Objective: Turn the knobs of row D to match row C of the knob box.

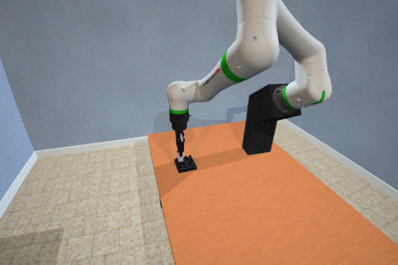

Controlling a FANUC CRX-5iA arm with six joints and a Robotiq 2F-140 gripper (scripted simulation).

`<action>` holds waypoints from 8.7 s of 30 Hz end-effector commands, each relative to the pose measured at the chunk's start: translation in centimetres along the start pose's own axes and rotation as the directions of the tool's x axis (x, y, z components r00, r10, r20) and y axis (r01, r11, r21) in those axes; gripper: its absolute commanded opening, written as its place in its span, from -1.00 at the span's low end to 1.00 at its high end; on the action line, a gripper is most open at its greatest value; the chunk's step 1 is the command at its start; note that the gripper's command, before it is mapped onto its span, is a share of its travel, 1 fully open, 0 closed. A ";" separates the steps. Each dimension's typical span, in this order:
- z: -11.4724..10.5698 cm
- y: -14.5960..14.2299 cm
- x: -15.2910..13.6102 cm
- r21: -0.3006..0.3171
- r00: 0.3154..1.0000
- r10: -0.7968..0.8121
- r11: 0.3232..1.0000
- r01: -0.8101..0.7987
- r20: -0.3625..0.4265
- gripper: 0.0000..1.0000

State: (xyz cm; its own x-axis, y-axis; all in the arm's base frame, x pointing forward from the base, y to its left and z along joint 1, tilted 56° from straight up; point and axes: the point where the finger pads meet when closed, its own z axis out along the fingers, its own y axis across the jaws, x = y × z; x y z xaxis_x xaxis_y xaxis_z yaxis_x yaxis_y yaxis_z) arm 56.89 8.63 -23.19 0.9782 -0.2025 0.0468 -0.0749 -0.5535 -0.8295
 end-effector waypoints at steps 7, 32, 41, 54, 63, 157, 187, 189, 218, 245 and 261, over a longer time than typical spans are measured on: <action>0.8 0.0 0.0 0.000 1.000 0.000 1.000 0.000 0.000 -0.77; 3.4 0.0 0.1 0.000 1.000 0.000 1.000 0.000 0.000 -0.77; 4.0 0.1 0.1 0.000 1.000 0.000 1.000 0.000 0.000 -0.77; 4.1 0.1 0.1 0.000 1.000 0.000 1.000 0.000 0.000 -0.77; 4.1 0.1 0.1 0.000 1.000 0.000 1.000 0.000 0.000 -0.77; 5.5 0.1 0.1 0.000 1.000 0.000 1.000 0.000 0.000 -0.90; 5.5 0.1 0.1 0.000 1.000 0.000 1.000 0.000 0.000 -0.90; 5.5 0.1 0.1 0.000 1.000 -0.001 1.000 0.001 0.000 -0.90; 5.5 0.1 0.1 0.000 0.982 -0.190 0.982 0.190 0.000 -0.90; 5.5 0.1 0.1 0.000 0.742 -0.670 0.742 0.670 0.000 -0.90; 5.5 0.1 0.1 0.000 0.448 -0.894 0.448 0.894 0.000 -0.90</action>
State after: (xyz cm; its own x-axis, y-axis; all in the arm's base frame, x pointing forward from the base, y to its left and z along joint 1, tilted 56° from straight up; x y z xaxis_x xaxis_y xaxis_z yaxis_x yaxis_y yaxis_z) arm 58.07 13.05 -26.28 0.5905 0.3620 0.7213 0.7852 -0.4642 -0.4099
